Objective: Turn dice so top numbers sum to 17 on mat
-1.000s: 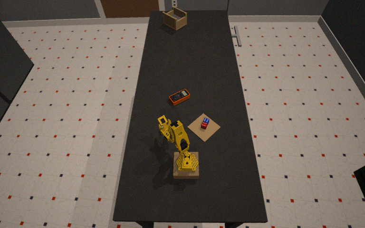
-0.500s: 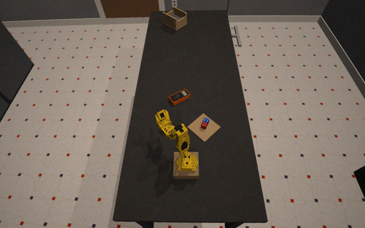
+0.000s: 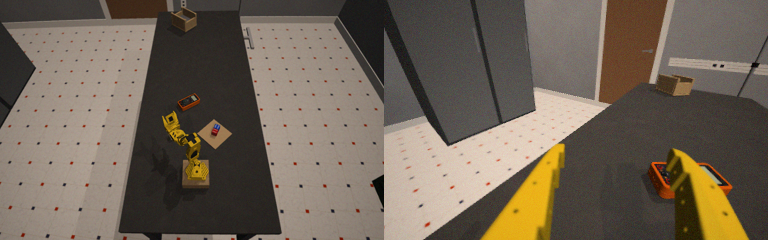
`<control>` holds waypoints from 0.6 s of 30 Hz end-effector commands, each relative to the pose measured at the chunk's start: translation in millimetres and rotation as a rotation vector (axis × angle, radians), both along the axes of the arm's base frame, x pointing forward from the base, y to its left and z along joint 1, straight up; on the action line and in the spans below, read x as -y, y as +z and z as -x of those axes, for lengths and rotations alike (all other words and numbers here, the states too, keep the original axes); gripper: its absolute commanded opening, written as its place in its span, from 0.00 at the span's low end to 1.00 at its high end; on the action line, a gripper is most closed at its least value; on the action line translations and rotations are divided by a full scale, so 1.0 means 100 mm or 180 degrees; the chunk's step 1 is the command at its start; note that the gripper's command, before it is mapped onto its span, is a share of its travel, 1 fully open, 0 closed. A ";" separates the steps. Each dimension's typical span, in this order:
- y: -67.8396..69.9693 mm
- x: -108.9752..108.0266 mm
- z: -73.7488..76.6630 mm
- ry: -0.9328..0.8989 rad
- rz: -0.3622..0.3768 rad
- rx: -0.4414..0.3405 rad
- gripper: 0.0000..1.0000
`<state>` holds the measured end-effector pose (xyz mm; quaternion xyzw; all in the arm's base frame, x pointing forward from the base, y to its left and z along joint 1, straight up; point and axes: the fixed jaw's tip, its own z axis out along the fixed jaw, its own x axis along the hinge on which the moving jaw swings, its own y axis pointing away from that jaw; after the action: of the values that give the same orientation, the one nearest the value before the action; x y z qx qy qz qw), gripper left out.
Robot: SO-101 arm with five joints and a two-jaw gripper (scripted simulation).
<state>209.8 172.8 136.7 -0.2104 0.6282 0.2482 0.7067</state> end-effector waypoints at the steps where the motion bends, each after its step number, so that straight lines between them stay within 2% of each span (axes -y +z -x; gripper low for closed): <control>1: -0.01 -0.01 0.02 0.0022 0.0032 -0.0009 0.35; 13: -0.04 -0.06 -0.03 0.0029 0.0101 -0.0118 0.35; 18: -0.08 -0.11 -0.09 0.0036 0.0184 -0.0248 0.35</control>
<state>215.9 178.1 129.4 -0.2194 0.6536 0.2405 0.6832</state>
